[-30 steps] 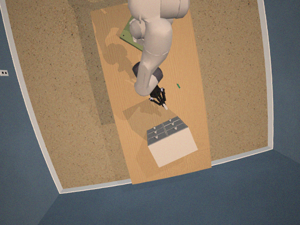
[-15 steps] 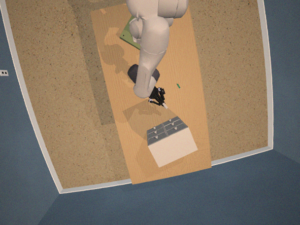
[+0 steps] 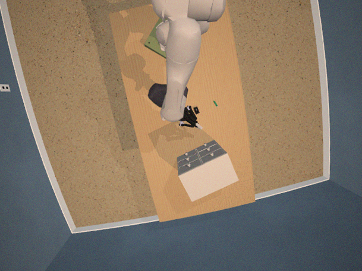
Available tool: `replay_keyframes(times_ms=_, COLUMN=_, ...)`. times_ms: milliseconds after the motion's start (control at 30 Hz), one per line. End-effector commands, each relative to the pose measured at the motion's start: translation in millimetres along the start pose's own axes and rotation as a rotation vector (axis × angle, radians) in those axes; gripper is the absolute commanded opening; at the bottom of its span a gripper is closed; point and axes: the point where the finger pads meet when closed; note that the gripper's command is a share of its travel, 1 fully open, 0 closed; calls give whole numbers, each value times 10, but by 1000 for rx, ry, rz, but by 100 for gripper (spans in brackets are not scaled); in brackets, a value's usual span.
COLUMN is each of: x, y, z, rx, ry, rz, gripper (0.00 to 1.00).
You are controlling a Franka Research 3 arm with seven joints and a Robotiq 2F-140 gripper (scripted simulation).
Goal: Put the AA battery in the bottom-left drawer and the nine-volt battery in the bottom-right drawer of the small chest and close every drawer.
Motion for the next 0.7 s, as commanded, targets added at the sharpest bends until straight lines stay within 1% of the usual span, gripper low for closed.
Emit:
replay_keyframes(times_ms=0, x=27, y=31, z=-35, rx=-3, ry=51, rz=-91, gripper=0)
replay_keyframes(times_ms=200, x=41, y=51, z=-99, rx=2, ry=126, rz=-223, gripper=0)
replay_keyframes(times_ms=267, x=41, y=51, z=-99, rx=2, ry=126, rz=-223, gripper=0)
replay_keyframes(times_ms=667, x=74, y=98, z=-248, rx=15, ry=300, rz=-527, gripper=0)
Point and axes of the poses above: the point where the finger pads meet when closed, its own z axis out along the fingers, its own x axis across the jaws, y = z × x, and after that the axes turned 4 degrees about z, right-handed
